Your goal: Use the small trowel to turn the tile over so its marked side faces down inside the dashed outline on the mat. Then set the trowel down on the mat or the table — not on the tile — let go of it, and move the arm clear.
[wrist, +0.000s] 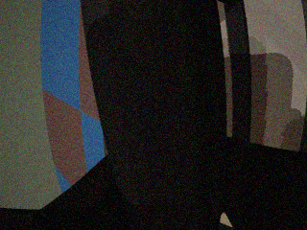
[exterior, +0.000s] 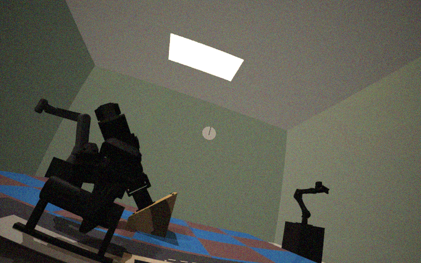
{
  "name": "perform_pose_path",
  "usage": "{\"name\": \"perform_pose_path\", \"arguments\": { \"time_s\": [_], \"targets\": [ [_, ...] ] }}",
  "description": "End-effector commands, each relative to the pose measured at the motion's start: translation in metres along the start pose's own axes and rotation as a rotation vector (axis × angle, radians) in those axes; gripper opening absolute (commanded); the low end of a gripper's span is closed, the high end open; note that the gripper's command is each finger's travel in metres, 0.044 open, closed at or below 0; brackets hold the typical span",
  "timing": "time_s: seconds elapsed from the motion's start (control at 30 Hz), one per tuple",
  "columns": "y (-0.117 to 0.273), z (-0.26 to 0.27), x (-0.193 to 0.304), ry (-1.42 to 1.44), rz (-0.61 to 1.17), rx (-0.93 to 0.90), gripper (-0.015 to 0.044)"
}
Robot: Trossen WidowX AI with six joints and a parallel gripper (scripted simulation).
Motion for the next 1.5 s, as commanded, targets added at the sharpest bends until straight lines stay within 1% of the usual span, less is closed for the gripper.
{"name": "perform_pose_path", "arguments": {
  "time_s": [0.0, 0.3, 0.47, 0.63, 1.07, 1.47],
  "targets": [
    [0.002, -0.003, 0.012, 0.004, 0.012, 0.000, 0.0000],
    [0.003, -0.003, 0.018, -0.004, 0.019, 0.001, 0.0000],
    [0.009, 0.004, 0.014, -0.064, 0.068, 0.012, 0.0000],
    [0.017, 0.014, 0.019, -0.076, 0.078, 0.014, 0.0000],
    [0.036, 0.031, 0.046, -0.078, 0.080, 0.015, 0.0000],
    [0.045, 0.034, 0.079, -0.080, 0.081, 0.015, 0.0000]
  ]
}}
Point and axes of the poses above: the point midway between the two fingers, 35 mm back from their tips, its own y axis back along the fingers, its own z axis across the jaws, x = y × z, the point moved 2 cm from there along y, back along the fingers, and after that the axes turned 12 degrees about -y, right-handed, at the moved point
